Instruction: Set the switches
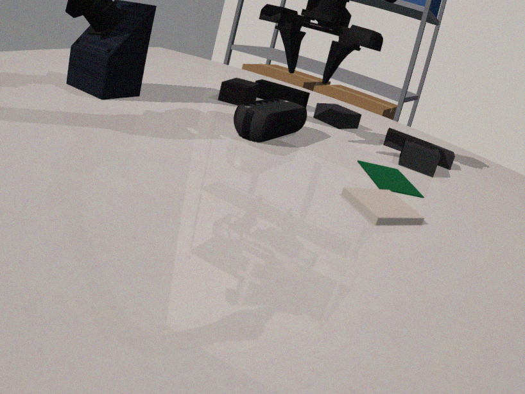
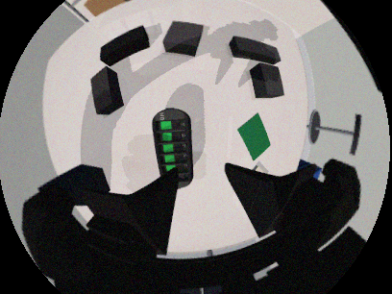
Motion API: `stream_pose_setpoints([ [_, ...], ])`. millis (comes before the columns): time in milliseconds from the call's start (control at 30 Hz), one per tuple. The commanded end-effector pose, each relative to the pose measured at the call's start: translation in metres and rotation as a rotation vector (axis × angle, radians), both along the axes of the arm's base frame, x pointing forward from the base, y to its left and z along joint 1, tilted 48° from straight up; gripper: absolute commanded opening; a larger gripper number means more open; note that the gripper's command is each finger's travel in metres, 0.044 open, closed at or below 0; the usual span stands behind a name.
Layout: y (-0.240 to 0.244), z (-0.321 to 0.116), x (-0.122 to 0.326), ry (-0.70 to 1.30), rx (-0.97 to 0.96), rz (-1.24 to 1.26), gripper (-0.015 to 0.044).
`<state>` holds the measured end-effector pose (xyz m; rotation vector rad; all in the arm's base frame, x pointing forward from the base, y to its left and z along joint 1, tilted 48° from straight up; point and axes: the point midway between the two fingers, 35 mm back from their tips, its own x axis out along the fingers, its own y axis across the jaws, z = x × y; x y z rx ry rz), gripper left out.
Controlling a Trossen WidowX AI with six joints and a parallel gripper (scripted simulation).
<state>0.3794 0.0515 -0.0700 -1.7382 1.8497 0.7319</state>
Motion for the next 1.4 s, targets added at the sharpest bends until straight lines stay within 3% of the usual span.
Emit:
stream_pose_setpoints([
  [0,0.0002,0.0022,0.0014,-0.005,0.005,-0.010,0.0210],
  [267,0.0002,0.0022,0.0014,-0.005,0.005,-0.010,0.0000],
  [600,0.0002,0.0022,0.0014,-0.005,0.005,-0.010,0.0000],
  [1167,-0.0009,0.0014,0.0005,0.000,0.000,-0.006,0.0440],
  [1233,-0.0009,0.0014,0.0005,0.000,0.000,-0.006,0.0440],
  [1367,-0.0056,0.0008,-0.0056,-0.019,0.005,0.016,0.0335],
])
